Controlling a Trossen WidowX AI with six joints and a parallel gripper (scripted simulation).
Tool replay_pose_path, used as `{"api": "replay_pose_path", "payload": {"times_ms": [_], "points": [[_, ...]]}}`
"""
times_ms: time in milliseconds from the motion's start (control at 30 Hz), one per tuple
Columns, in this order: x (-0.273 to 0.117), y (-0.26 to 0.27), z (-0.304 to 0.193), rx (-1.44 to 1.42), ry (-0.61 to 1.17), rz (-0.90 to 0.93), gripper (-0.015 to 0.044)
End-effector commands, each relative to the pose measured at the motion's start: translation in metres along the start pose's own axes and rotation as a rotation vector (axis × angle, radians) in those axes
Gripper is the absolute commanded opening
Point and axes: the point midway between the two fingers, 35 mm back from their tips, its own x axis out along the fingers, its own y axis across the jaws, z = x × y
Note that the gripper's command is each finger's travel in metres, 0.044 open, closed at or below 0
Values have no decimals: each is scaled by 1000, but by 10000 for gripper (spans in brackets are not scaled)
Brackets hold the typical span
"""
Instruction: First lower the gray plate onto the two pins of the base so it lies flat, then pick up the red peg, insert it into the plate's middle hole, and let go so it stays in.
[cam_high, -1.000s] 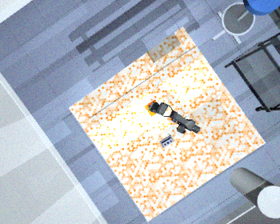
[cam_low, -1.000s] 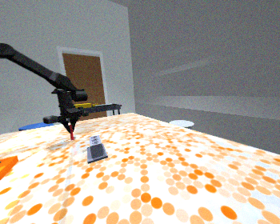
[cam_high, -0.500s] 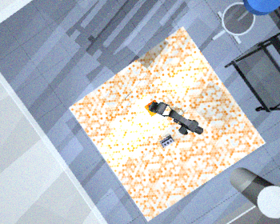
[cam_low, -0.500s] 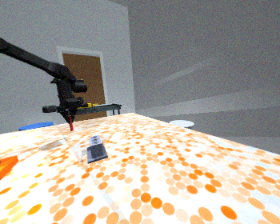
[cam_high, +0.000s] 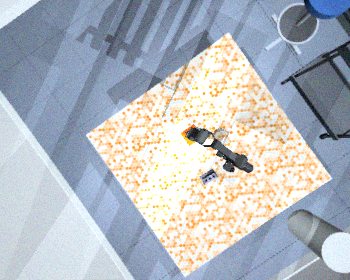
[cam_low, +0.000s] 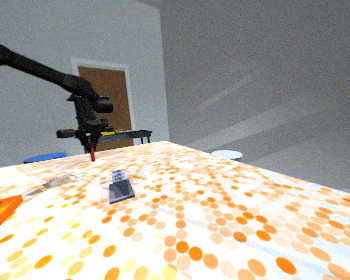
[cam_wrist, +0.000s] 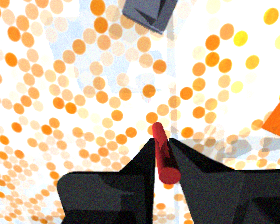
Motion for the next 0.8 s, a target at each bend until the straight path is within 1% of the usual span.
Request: {"api": "replay_pose_path", "payload": {"times_ms": [0, 767], "points": [[-2, 4, 10, -6, 0, 4, 0], [-4, 11, 78, 5, -10, 9, 0]]}}
